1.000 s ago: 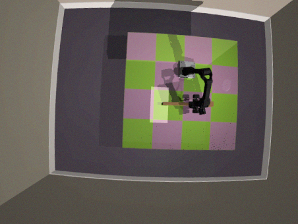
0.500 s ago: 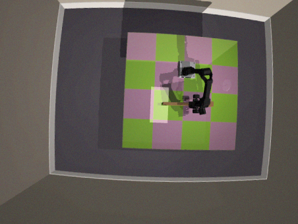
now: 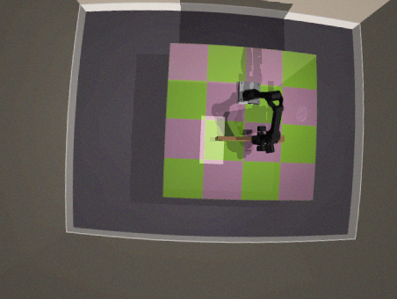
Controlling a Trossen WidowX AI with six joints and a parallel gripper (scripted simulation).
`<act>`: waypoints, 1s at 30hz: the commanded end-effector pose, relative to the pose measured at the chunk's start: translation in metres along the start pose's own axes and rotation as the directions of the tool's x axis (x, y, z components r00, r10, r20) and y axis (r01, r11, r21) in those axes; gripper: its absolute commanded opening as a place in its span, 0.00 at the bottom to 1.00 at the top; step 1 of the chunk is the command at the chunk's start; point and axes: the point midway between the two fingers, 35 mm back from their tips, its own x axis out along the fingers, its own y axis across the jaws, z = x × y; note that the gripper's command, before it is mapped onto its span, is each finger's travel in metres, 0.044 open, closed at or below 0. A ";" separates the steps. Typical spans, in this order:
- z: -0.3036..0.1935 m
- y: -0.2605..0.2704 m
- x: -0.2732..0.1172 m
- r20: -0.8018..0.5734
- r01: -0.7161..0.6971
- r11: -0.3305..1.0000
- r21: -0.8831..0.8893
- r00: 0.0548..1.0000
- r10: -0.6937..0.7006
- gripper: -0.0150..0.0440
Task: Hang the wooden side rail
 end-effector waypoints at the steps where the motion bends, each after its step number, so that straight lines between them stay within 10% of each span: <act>1: -0.002 0.002 -0.003 -0.005 -0.005 1.000 0.006 1.000 0.005 0.25; 30: -0.005 0.000 0.000 -0.006 -0.004 1.000 0.006 1.000 0.004 0.25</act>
